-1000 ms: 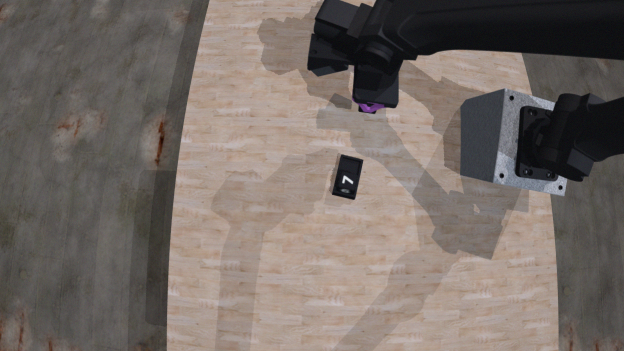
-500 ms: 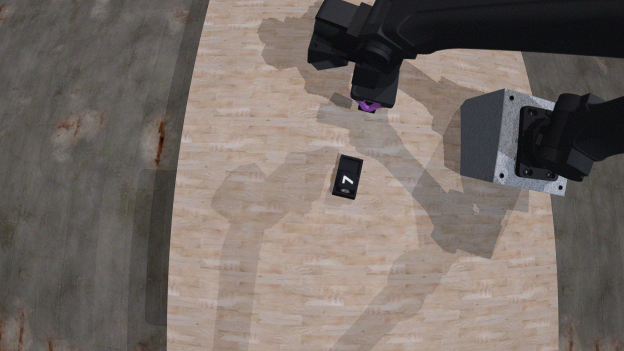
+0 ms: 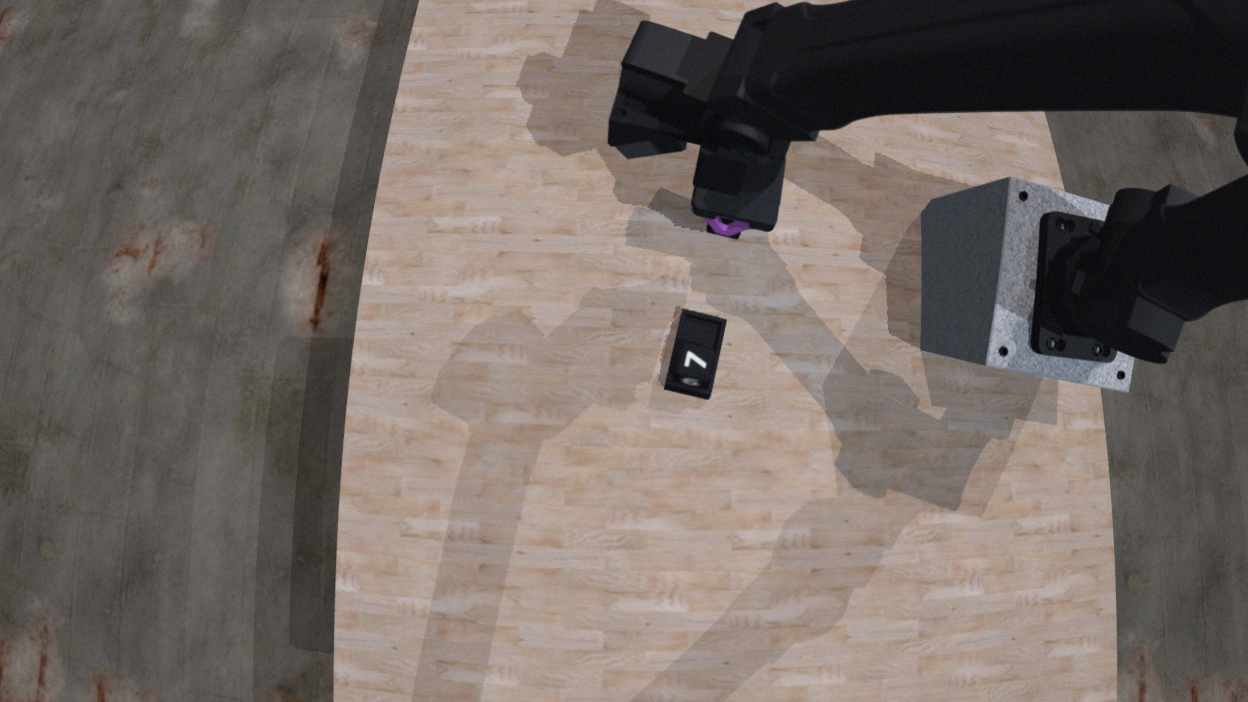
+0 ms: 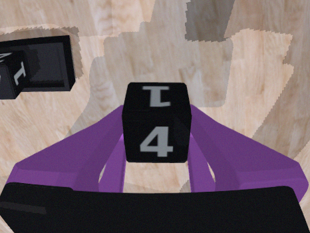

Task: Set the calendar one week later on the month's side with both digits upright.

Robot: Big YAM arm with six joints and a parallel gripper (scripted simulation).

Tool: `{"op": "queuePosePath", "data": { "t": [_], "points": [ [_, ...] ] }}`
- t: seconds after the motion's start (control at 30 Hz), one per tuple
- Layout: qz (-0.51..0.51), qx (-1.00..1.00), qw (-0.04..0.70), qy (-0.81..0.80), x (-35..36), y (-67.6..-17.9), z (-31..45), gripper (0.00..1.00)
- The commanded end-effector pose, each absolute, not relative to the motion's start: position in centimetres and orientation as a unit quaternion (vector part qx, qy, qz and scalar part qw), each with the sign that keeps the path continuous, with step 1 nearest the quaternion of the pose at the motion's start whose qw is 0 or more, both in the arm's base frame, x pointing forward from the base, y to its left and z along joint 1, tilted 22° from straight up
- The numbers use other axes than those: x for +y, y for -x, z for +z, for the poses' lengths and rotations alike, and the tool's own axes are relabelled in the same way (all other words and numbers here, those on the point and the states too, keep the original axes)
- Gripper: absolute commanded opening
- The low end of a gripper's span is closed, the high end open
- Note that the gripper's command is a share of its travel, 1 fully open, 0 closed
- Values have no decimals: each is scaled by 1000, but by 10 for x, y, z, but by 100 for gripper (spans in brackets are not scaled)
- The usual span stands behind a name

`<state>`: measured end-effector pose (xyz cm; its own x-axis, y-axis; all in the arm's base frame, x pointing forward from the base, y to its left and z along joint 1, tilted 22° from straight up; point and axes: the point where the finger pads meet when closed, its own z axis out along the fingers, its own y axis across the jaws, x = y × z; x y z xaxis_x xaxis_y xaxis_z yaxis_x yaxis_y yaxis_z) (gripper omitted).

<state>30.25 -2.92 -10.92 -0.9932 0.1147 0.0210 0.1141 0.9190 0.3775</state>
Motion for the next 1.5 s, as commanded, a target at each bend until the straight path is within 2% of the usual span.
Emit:
{"op": "queuePosePath", "data": {
  "t": [0.0, 0.4, 1.47],
  "points": [
    [194, 979, 0, -66, -21, -302, -122, 26],
    [193, 979, 3, -66, -3, -306, -167, 26],
    [192, 979, 10, -70, -5, -312, -169, 26]
  ]
}}
